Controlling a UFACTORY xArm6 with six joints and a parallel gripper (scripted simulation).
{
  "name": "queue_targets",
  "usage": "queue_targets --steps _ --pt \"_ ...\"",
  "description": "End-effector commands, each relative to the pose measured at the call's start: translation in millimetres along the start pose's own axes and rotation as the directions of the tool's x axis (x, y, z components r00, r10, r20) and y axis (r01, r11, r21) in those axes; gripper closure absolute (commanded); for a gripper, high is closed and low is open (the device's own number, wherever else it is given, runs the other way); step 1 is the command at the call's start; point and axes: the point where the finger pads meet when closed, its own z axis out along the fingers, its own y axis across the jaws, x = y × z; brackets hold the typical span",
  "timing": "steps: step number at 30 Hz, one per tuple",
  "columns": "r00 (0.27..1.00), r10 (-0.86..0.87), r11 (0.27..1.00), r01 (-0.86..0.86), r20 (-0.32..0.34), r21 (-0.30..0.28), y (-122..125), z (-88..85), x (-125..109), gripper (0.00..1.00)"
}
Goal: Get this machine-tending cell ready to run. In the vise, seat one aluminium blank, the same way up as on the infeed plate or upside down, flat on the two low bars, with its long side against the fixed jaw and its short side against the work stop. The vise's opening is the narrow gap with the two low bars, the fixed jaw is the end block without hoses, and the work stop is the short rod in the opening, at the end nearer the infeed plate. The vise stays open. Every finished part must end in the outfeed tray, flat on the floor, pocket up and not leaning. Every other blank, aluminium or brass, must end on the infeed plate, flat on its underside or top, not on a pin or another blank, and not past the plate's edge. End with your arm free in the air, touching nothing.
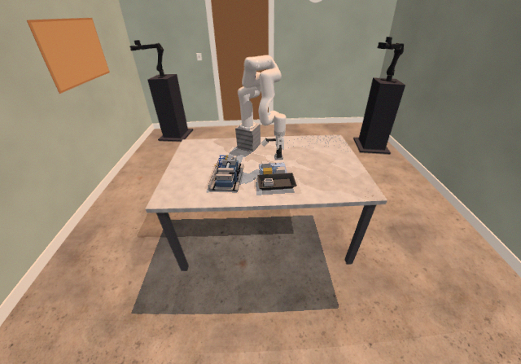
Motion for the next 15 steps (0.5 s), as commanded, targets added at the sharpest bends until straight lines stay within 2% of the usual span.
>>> queue_targets --steps 1,8,15 --pt "1.0 -0.001 1.0 0.001 0.008 -0.012 -1.3 -19.1 0.3 1.0" --pt "1.0 -0.001 1.0 0.001 0.008 -0.012 -1.7 -48.7 0.6 1.0" --pt "1.0 -0.001 1.0 0.001 0.008 -0.012 -1.8 -58.0 0.6 1.0"
